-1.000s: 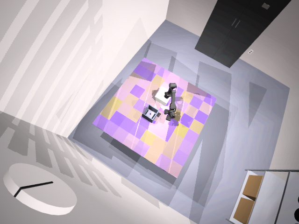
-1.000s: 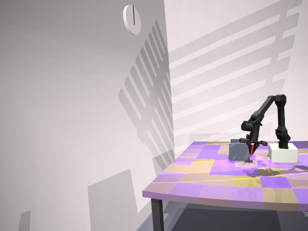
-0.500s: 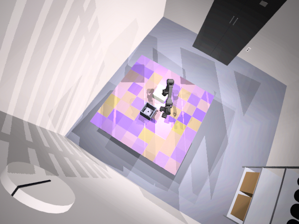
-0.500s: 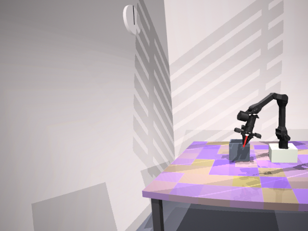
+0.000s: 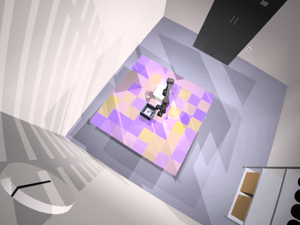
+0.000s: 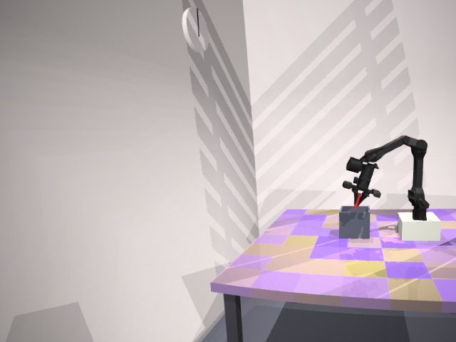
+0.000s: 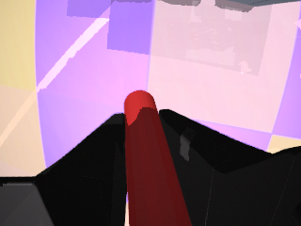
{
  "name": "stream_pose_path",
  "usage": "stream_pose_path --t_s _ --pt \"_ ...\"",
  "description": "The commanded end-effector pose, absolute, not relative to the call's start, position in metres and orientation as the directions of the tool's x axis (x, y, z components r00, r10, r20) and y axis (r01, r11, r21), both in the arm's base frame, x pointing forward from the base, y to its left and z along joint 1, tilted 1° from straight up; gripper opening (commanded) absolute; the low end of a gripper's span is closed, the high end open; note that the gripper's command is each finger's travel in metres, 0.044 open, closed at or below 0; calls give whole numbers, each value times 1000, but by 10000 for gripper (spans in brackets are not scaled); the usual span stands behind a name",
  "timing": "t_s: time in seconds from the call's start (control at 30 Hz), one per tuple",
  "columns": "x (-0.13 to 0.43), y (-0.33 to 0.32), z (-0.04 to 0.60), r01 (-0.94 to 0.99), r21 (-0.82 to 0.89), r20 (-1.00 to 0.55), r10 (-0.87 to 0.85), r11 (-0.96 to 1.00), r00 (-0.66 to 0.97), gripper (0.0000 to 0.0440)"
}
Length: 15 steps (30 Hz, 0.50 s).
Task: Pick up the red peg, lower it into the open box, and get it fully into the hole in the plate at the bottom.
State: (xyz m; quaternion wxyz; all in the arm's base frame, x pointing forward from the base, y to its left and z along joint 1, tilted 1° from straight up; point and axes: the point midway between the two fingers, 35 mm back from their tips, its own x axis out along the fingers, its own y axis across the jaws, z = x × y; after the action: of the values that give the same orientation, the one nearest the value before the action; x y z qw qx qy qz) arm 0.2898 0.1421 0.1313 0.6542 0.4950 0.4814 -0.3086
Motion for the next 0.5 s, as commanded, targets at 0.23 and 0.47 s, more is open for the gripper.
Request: stream_pose_path --t_s 0.23,0.47 --pt "301 100 135 901 315 -944 3 297 330 0" --pt "303 76 130 920 270 -956 -32 284 291 0"
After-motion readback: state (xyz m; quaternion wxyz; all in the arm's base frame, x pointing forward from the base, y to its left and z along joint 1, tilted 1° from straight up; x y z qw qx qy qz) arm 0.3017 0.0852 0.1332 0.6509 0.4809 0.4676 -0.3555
